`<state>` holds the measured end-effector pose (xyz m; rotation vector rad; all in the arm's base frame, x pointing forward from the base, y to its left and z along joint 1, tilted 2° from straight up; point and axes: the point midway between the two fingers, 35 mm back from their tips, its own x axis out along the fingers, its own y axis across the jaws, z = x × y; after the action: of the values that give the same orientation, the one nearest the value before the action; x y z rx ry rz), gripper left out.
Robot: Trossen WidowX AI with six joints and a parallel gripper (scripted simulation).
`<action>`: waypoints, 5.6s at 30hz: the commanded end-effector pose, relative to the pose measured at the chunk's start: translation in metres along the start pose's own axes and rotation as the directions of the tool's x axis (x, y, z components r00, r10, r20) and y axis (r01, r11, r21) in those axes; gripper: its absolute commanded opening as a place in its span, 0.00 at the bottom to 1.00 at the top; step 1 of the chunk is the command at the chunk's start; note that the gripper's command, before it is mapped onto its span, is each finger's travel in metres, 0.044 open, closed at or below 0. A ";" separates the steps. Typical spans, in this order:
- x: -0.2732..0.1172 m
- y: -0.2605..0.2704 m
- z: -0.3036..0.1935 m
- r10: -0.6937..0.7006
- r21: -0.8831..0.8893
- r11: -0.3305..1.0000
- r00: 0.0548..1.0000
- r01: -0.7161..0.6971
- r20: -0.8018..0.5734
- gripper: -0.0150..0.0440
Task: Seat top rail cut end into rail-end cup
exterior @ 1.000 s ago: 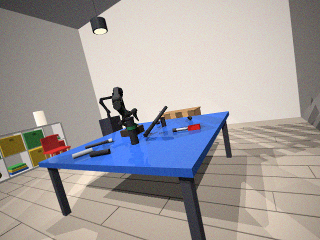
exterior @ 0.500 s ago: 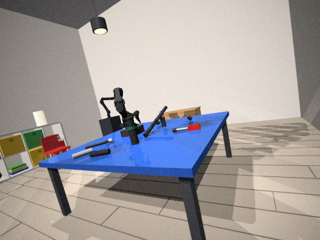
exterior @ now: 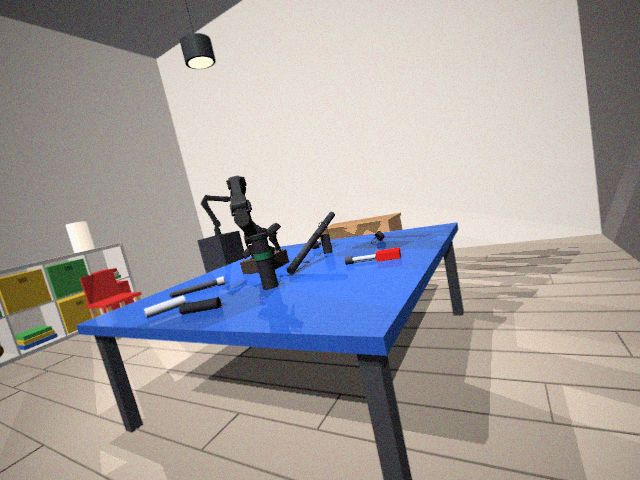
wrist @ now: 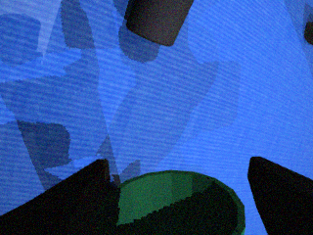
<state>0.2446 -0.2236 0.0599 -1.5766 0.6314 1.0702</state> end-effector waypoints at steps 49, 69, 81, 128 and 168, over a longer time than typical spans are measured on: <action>0.009 -0.015 -0.002 0.010 0.165 0.986 0.996 0.006 -0.093 0.25; 0.013 -0.022 -0.004 0.018 0.244 0.970 0.990 0.016 -0.139 0.25; 0.016 -0.026 -0.005 0.024 0.283 0.959 0.987 0.023 -0.161 0.25; 0.013 -0.027 -0.002 0.023 0.276 0.961 0.988 0.020 -0.154 0.79; -0.068 -0.119 0.136 0.062 0.962 -0.144 0.973 0.230 -0.223 1.00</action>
<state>0.2839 -0.1166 0.1393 -0.7062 1.0612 0.3603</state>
